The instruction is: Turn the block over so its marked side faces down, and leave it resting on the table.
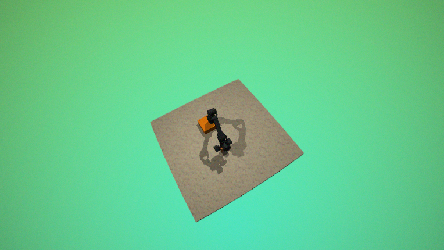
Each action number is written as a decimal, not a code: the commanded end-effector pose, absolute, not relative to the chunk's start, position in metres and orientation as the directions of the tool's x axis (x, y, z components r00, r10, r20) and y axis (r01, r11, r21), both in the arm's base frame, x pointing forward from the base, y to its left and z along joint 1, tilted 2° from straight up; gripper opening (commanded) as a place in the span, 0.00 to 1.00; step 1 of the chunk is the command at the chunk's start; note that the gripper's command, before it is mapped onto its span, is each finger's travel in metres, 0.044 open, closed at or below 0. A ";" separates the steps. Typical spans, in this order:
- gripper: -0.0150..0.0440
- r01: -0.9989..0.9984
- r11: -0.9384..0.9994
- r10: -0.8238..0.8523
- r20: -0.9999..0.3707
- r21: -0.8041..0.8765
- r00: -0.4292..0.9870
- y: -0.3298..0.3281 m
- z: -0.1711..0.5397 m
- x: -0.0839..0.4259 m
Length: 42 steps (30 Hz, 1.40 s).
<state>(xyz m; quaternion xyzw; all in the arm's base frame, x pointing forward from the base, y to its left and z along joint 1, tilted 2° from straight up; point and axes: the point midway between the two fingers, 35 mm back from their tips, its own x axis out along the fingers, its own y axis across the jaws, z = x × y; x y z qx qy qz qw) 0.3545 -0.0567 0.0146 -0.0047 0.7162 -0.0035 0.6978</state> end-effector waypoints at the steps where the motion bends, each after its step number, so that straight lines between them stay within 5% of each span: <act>1: 0.25 0.001 1.000 -0.016 -1.000 -0.016 -0.008 -0.057 0.023 0.357; 42: 0.25 0.001 1.000 -0.015 -0.855 -0.016 0.518 -0.058 0.011 0.351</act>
